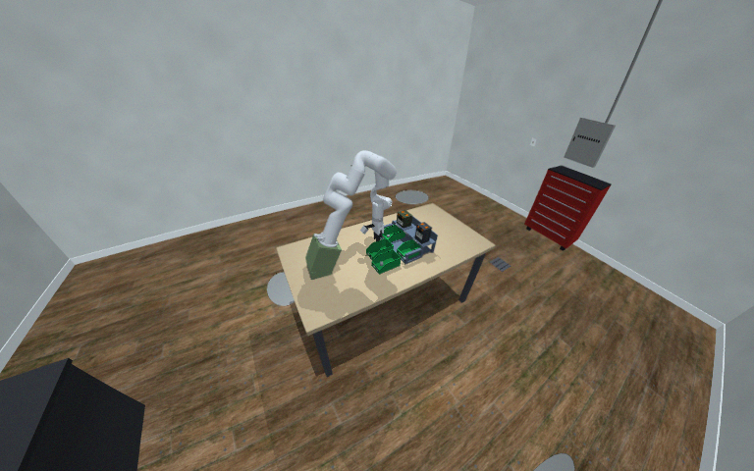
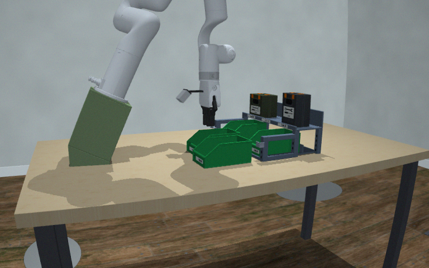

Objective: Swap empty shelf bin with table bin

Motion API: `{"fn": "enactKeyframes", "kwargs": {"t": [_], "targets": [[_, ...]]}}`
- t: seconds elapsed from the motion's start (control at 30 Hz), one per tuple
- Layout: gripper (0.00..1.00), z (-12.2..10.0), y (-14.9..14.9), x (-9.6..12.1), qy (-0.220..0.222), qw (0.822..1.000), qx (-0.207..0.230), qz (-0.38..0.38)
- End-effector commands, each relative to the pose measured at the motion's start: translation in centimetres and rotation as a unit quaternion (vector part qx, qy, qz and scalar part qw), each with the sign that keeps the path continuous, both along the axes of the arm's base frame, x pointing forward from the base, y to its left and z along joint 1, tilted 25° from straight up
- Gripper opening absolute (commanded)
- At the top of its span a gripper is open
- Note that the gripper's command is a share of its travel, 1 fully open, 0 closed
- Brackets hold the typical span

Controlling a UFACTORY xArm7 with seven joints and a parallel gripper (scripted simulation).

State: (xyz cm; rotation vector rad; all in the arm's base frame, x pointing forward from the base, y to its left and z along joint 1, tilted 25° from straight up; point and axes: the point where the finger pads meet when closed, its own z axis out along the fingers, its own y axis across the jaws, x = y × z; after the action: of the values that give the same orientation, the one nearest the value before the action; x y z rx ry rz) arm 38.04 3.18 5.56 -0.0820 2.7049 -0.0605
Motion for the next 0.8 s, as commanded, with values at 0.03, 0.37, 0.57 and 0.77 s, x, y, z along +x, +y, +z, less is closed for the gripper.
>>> {"fn": "enactKeyframes", "kwargs": {"t": [0.03, 0.37, 0.57, 0.77], "targets": [[0.26, -0.21, 0.01, 0.23, 0.004, 1.0, 0.004, 0.002], [0.26, -0.37, 0.0, 0.31, 0.004, 1.0, 0.004, 0.002], [0.26, -0.37, 0.0, 0.31, 0.004, 1.0, 0.004, 0.002], [0.26, -0.37, 0.0, 0.31, 0.004, 1.0, 0.004, 0.002]]}}
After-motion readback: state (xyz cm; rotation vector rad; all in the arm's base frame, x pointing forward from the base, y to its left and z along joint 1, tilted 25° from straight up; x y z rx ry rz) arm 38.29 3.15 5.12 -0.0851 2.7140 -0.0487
